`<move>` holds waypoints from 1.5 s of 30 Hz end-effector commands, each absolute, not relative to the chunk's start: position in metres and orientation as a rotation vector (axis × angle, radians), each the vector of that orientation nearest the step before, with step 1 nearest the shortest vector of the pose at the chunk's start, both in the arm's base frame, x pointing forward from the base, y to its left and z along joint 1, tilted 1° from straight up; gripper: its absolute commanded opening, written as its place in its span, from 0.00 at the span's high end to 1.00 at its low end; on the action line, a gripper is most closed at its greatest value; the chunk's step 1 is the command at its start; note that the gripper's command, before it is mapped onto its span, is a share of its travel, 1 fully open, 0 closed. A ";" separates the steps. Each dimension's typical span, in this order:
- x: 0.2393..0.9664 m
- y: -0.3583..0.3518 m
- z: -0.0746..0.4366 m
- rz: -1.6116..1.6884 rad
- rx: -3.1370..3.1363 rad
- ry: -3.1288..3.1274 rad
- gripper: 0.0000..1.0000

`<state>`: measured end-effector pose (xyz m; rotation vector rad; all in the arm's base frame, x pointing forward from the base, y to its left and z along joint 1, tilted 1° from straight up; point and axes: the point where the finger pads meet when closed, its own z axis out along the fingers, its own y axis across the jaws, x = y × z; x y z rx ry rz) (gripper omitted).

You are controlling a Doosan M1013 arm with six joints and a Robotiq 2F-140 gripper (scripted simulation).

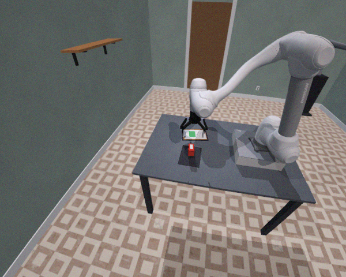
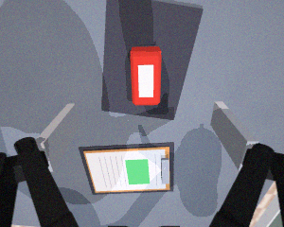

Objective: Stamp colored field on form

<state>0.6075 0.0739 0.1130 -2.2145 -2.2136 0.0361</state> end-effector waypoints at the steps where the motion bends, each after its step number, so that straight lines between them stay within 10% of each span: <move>1: 0.607 0.071 0.114 0.036 -2.199 -2.229 0.00; 45: 0.513 -0.217 0.118 0.013 0.106 -3.116 0.00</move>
